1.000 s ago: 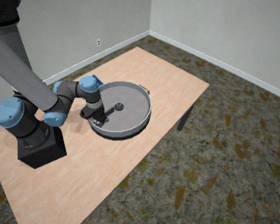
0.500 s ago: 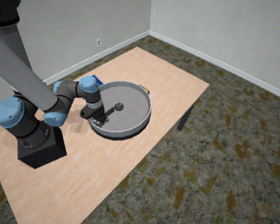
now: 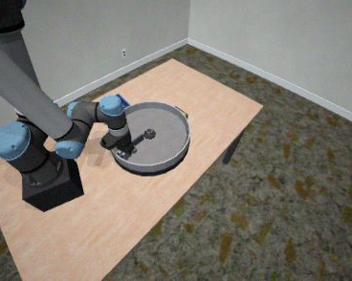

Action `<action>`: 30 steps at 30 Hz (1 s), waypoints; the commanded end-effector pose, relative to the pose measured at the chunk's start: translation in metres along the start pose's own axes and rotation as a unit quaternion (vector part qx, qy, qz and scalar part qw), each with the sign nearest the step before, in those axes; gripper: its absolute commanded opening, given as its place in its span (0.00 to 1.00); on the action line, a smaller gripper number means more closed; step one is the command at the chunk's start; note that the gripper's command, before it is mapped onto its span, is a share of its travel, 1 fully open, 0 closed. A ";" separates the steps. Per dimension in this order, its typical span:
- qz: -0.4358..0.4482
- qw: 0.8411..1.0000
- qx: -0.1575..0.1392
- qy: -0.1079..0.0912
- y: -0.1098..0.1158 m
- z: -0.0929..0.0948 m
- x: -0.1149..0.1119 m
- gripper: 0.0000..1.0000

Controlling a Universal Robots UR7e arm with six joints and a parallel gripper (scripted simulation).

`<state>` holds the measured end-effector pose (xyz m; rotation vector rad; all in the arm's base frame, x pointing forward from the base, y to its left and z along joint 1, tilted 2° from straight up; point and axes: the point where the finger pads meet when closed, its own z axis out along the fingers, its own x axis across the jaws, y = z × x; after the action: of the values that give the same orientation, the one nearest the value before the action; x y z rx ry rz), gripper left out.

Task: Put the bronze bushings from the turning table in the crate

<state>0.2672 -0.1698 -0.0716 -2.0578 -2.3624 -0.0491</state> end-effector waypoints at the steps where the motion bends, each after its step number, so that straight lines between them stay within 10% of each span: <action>1: 0.000 1.000 0.000 0.000 0.000 0.000 0.000 0.00; 30: 0.000 1.000 0.000 0.000 0.000 0.000 -0.003 0.00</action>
<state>0.2672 -0.1709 -0.0717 -2.0571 -2.3620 -0.0499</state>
